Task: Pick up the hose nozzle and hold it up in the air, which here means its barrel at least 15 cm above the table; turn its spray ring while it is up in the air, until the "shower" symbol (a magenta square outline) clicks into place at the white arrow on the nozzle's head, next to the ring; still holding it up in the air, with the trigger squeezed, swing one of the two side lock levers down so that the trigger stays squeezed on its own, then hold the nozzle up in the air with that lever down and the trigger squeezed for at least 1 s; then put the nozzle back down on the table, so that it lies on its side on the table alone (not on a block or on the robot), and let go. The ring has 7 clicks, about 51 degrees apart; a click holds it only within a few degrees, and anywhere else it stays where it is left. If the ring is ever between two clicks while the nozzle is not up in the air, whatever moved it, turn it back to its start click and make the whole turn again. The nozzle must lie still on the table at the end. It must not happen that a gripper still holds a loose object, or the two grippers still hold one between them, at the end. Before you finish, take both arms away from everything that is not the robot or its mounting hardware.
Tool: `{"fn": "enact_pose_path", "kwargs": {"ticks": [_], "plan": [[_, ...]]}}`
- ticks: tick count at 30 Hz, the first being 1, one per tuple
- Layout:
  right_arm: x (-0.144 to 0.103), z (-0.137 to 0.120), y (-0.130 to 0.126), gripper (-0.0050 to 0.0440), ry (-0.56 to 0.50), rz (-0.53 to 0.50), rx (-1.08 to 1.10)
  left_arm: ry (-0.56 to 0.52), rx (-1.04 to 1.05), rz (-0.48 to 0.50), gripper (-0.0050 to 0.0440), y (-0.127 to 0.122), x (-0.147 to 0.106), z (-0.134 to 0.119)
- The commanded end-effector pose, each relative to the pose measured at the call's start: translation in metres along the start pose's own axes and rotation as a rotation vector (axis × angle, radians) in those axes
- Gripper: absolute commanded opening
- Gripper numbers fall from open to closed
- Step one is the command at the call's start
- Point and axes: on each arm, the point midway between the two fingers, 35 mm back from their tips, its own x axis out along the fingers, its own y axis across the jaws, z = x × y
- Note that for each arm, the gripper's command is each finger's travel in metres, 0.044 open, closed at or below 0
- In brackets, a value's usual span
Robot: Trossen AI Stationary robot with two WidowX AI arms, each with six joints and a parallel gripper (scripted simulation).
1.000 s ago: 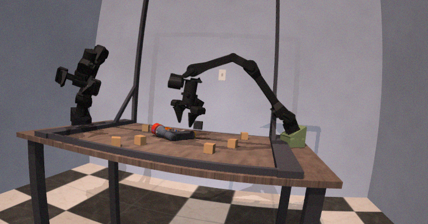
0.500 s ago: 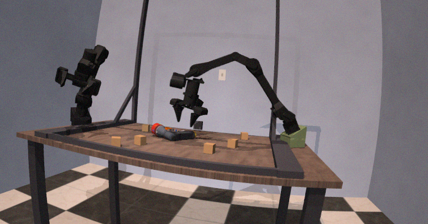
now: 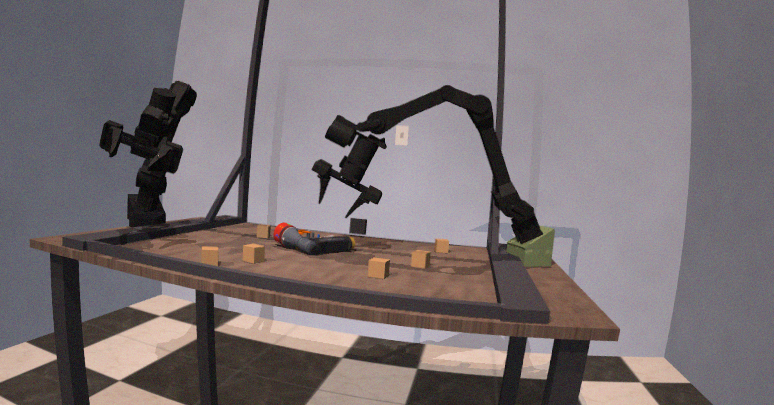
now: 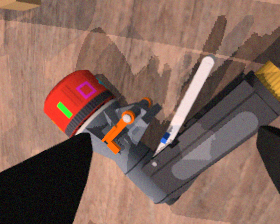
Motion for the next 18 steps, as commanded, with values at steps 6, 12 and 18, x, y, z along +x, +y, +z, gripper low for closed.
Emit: {"fn": "enact_pose_path", "kwargs": {"ticks": [6,12,18], "plan": [[-0.002,0.009,0.000,0.0408,-0.023,0.003,0.004,-0.055,-0.366,0.201,0.0367,0.003,-0.031,0.008],[-0.002,0.009,0.000,0.0408,-0.023,0.003,0.004,-0.105,-0.539,0.268,0.0367,0.000,-0.041,0.010],[-0.002,0.009,0.000,0.0408,-0.023,0.003,0.004,-0.204,-0.794,0.356,0.0367,-0.007,-0.056,0.014]]}}
